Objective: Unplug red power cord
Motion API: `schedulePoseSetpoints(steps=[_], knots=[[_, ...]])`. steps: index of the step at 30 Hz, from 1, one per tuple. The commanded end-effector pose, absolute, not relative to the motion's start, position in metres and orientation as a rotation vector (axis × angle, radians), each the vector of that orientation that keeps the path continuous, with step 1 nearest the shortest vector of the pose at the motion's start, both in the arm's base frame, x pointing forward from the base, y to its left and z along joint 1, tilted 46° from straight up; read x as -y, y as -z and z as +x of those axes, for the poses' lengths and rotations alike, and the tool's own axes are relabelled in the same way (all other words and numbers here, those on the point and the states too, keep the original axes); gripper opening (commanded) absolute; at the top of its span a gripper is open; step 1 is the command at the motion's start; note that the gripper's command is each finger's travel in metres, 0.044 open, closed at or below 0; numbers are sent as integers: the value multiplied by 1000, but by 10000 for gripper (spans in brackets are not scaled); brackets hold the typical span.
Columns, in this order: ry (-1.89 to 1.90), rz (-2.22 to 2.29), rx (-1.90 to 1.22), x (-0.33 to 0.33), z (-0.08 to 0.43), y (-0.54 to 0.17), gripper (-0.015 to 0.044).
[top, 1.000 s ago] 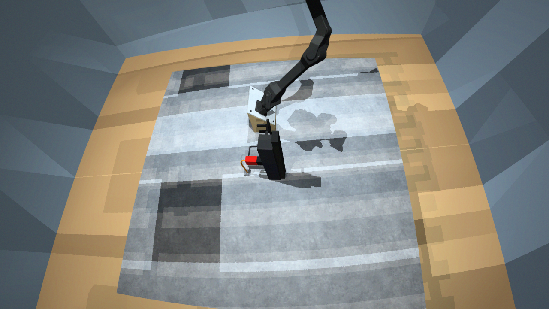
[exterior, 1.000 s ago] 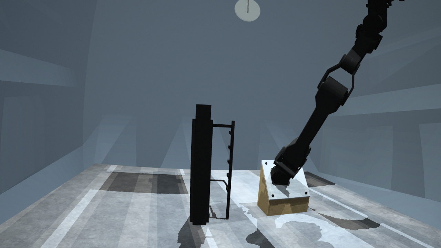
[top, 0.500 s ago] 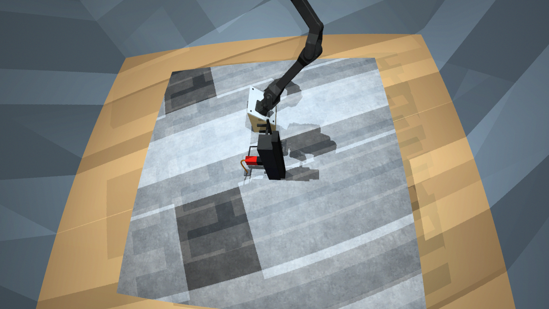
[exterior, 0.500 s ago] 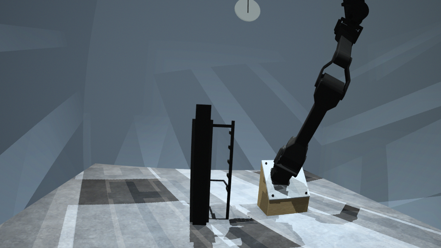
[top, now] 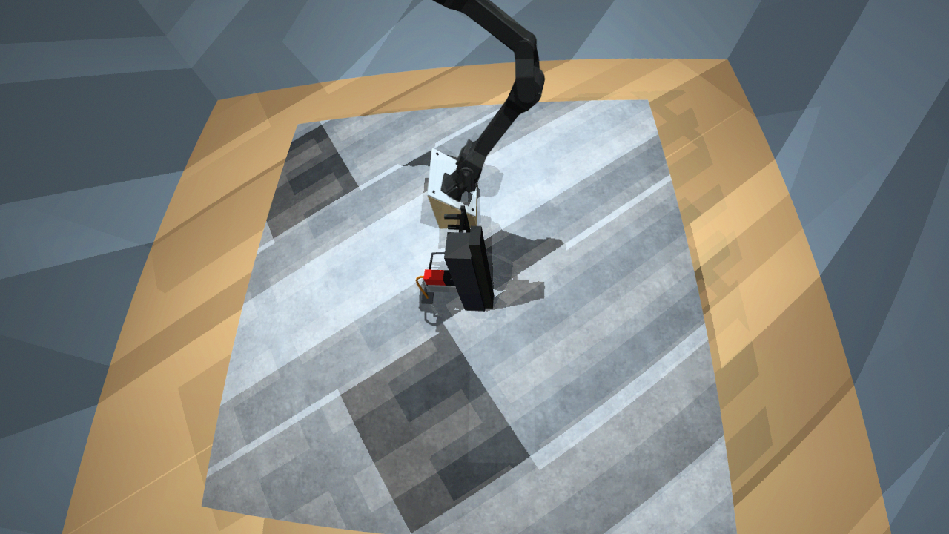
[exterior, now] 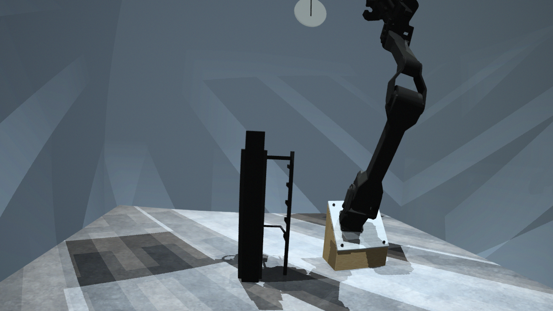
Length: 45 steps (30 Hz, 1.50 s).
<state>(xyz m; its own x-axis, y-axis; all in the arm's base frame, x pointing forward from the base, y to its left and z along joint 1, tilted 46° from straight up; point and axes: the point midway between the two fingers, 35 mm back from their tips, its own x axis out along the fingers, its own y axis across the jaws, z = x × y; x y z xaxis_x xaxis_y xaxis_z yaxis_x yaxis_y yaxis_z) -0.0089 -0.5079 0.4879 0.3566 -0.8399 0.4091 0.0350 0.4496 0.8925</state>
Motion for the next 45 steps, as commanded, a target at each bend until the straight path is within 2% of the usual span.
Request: schedulePoseSetpoints(steps=[1,8,12,22,34,45], knots=[[754,1082,930,531,30,-431,160],[808,1208,763,540,77,-375,160],[831,1341,611,538,123,-325,160],[860,1599,177,490,225,-210,160],[845,1789,-493,357,311,-87,160],[786,1802,-1236,191,321,-16,160]])
